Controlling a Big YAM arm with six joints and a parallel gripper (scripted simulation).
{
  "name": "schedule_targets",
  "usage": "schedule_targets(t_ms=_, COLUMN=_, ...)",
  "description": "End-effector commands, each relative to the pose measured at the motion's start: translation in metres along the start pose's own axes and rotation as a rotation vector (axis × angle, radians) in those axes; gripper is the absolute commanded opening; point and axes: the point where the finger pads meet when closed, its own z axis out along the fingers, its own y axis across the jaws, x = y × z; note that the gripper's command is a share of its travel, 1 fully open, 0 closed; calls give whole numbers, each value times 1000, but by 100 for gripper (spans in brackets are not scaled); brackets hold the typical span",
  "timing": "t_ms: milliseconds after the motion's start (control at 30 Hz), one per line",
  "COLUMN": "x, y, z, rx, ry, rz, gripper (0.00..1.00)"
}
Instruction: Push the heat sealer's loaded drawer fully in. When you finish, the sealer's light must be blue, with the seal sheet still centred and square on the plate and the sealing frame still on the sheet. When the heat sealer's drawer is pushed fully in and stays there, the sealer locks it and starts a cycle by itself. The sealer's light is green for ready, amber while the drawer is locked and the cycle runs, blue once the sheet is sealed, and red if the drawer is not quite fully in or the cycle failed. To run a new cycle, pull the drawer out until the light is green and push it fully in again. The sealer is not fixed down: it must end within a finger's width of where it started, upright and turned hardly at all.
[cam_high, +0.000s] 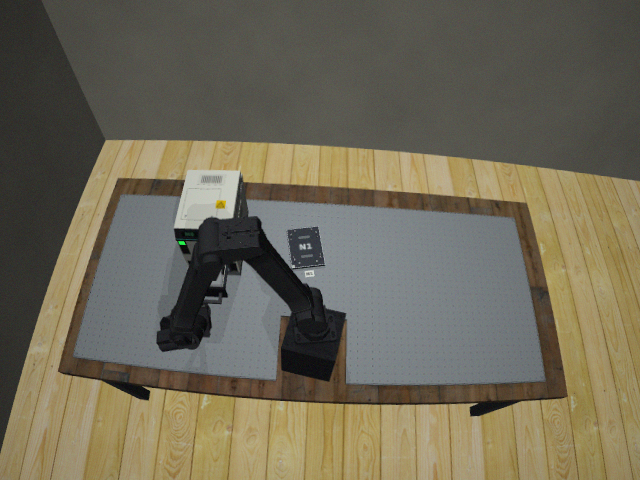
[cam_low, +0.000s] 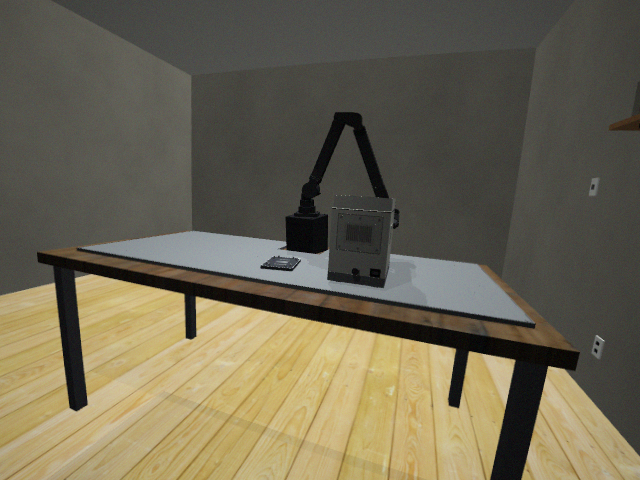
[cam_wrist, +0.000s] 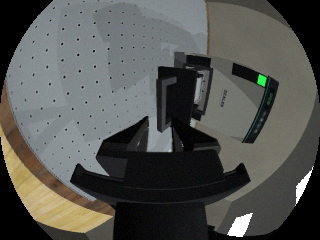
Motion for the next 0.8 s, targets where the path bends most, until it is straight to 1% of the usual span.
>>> schedule_targets(t_ms=0, x=5, y=1, z=11, rx=3, ry=16, rz=-11, gripper=30)
schedule_targets(t_ms=767, x=5, y=1, z=25, rx=2, ry=16, rz=-11, gripper=30)
